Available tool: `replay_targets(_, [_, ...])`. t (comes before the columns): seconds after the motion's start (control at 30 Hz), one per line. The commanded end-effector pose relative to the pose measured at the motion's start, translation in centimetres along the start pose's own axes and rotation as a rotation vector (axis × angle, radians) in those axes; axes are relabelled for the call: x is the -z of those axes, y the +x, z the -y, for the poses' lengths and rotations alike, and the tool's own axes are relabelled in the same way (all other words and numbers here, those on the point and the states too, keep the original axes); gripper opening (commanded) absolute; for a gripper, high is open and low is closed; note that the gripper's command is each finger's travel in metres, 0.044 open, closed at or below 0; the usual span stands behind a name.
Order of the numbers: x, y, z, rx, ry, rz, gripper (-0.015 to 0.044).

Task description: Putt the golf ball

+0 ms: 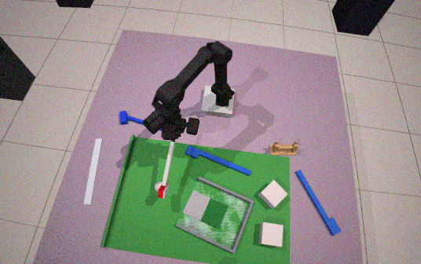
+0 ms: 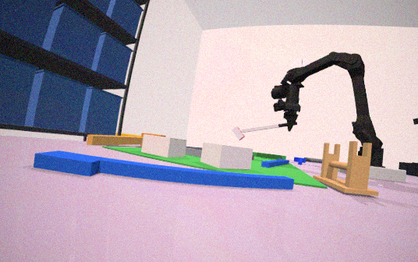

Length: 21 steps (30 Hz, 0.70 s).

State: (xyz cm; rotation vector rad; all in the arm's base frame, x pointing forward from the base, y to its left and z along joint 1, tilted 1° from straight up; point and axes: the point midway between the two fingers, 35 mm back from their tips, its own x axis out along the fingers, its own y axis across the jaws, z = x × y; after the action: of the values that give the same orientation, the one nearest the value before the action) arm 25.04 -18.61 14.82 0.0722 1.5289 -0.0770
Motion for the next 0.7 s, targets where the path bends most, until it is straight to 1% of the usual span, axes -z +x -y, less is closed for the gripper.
replay_targets(0.0, [0.9, -0.4, 2.0, 0.016, 0.104, -0.005, 0.0000])
replay_targets(0.17, [2.2, -0.5, 4.3, 0.028, 0.234, -0.022, 0.0000])
replay_targets(0.37, [2.4, -0.3, 4.7, 0.029, 0.251, -0.024, 0.0000])
replay_targets(0.67, [2.5, 2.6, 4.8, 0.029, 0.251, -0.024, 0.0000])
